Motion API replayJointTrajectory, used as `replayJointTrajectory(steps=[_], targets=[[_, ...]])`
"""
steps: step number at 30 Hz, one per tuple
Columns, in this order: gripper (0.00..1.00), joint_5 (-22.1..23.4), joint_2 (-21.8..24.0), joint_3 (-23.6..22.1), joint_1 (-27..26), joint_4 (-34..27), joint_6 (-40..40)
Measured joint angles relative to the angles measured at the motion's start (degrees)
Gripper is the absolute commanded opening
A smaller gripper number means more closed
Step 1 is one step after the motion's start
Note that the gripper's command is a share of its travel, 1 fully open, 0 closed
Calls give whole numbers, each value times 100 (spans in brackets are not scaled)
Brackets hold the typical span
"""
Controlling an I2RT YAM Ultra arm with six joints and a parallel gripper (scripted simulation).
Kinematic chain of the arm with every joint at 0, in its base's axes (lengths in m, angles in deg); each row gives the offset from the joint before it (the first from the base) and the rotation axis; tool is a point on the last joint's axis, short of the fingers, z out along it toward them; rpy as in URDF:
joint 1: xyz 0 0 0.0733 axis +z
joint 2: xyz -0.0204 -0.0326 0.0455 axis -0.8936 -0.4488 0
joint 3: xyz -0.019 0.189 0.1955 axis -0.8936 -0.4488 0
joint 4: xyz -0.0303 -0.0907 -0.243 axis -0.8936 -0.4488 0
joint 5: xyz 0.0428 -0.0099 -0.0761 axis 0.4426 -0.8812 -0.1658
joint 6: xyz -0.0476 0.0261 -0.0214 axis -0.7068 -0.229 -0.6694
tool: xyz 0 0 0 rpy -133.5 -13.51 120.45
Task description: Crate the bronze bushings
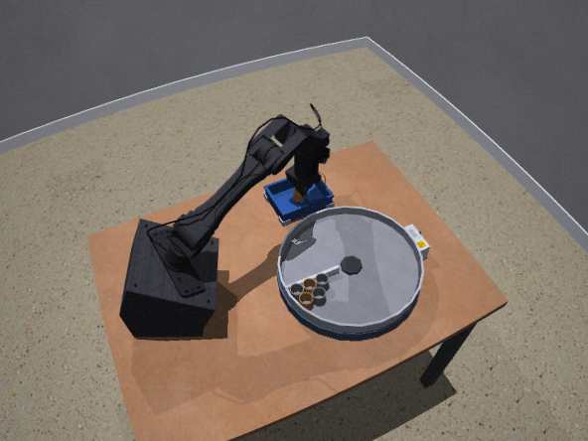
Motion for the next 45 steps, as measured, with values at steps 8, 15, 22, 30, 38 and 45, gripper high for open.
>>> replayJointTrajectory(steps=[8, 15, 22, 30, 38, 45], targets=[[0, 0, 0, -46, -15, 35, -4], [0, 2, 0, -103, -15, 87, -11], [0, -2, 4, -131, -15, 116, -17], [0, -2, 15, -153, -15, 138, -22], [0, -2, 28, -184, -15, 164, -24], [0, -2, 28, -184, -15, 164, -24]])
